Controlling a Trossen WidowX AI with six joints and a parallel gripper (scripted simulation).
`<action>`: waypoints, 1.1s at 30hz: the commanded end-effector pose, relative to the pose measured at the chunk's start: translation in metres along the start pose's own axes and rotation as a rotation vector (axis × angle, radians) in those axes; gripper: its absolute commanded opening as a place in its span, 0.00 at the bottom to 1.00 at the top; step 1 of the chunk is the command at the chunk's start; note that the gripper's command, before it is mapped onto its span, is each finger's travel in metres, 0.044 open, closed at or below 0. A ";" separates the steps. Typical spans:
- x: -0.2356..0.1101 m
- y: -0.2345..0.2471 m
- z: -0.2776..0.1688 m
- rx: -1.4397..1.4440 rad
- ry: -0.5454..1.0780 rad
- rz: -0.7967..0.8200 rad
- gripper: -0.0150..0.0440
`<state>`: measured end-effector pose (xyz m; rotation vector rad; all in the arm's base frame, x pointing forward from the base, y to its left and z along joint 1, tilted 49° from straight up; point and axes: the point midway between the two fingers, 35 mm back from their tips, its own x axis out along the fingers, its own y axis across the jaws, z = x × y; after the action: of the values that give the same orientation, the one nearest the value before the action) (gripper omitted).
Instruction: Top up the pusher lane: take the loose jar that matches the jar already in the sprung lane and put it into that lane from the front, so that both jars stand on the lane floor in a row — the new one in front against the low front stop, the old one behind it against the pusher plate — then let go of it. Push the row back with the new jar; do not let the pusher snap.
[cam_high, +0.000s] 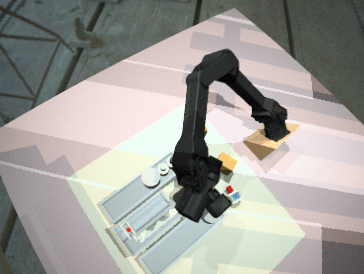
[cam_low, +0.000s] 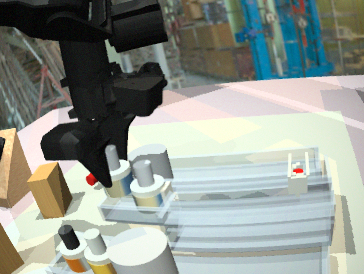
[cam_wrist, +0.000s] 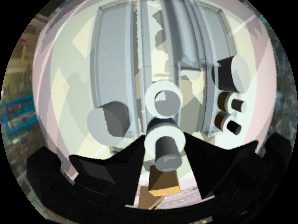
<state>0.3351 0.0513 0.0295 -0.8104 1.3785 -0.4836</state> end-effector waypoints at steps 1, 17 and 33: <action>-0.002 -0.002 0.006 0.015 -0.020 -0.008 0.25; -0.001 -0.002 0.008 0.015 -0.020 -0.008 0.25; 0.005 -0.002 0.008 0.015 -0.020 -0.008 0.25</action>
<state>0.3401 0.0490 0.0272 -0.8081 1.3711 -0.4832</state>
